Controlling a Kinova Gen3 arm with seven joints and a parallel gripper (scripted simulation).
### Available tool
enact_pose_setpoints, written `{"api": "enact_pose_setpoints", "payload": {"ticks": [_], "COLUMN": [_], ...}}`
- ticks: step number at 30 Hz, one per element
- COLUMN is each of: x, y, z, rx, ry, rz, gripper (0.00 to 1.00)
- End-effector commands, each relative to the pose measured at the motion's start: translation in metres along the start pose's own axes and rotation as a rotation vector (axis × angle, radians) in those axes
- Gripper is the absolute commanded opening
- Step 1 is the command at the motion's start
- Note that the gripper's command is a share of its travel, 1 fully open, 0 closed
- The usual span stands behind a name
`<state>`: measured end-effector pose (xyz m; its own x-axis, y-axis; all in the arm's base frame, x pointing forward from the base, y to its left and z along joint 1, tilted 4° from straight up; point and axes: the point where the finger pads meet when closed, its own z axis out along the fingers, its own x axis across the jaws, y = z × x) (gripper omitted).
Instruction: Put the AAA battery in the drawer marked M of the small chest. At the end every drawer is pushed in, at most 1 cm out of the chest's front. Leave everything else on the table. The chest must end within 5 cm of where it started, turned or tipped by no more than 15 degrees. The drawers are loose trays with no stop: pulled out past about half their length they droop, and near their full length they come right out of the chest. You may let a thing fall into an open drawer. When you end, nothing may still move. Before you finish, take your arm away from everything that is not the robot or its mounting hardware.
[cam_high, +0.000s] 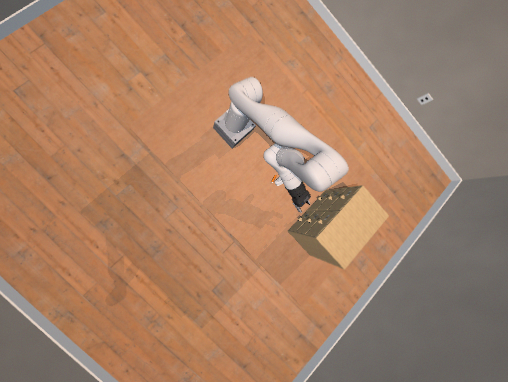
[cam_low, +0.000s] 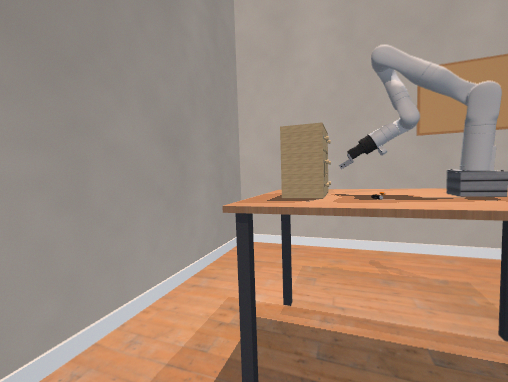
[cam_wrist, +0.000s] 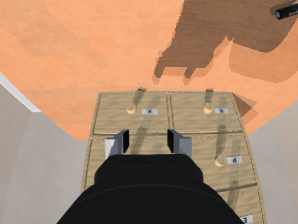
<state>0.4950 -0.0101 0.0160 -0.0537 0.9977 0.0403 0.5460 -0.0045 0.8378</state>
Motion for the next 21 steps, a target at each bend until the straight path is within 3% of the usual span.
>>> {"api": "enact_pose_setpoints", "payload": {"ticks": [1,21], "x": [-0.0001,0.0000], "y": [0.0015,0.0026], "z": [-0.0001,-0.0021], "rx": [-0.002,0.019], "ry": [0.000,0.000], "rz": [-0.001,-0.001], "gripper": [1.00,1.00]}}
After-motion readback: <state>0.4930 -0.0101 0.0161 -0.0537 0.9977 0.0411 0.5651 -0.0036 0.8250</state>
